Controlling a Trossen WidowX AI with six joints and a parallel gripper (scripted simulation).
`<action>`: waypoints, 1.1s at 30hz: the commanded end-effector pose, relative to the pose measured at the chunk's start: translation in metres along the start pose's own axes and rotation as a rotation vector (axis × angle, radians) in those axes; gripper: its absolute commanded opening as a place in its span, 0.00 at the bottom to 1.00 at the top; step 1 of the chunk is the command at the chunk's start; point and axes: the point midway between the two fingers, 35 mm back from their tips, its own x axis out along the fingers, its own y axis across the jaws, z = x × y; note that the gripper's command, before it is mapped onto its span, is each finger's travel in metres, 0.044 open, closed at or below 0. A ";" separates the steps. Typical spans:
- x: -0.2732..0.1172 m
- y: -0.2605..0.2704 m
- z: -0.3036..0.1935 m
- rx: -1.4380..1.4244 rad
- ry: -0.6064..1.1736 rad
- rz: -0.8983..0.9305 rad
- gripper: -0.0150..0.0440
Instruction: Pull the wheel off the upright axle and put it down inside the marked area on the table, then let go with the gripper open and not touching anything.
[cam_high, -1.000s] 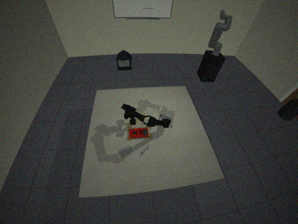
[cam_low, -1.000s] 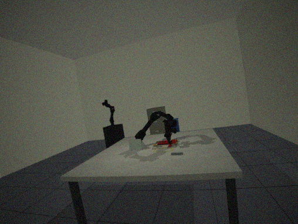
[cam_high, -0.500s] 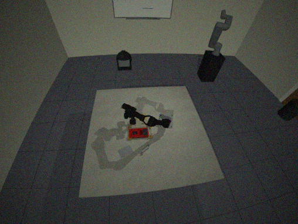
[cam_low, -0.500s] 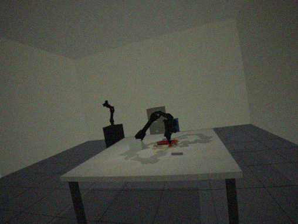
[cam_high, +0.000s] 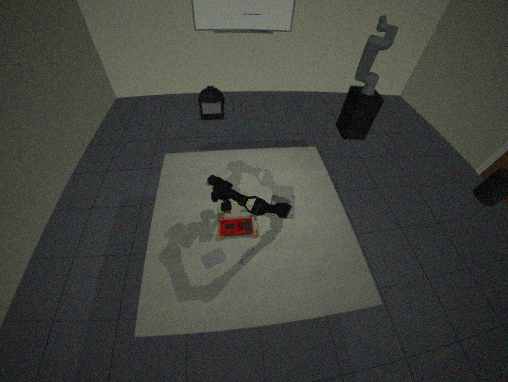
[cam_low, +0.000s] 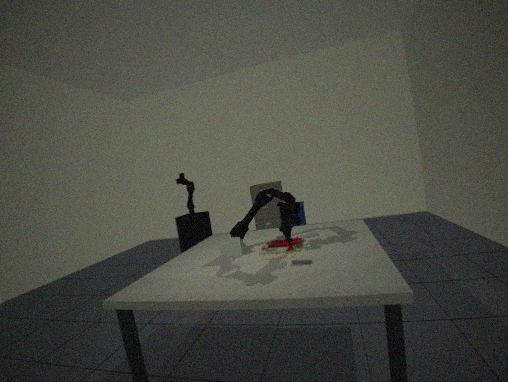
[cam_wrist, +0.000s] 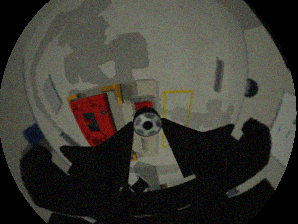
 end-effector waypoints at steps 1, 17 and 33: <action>-0.004 0.000 0.000 -0.007 -0.001 -0.007 0.25; -0.009 0.000 0.000 -0.007 -0.003 -0.007 0.25; -0.043 0.002 0.000 -0.007 -0.003 -0.008 0.25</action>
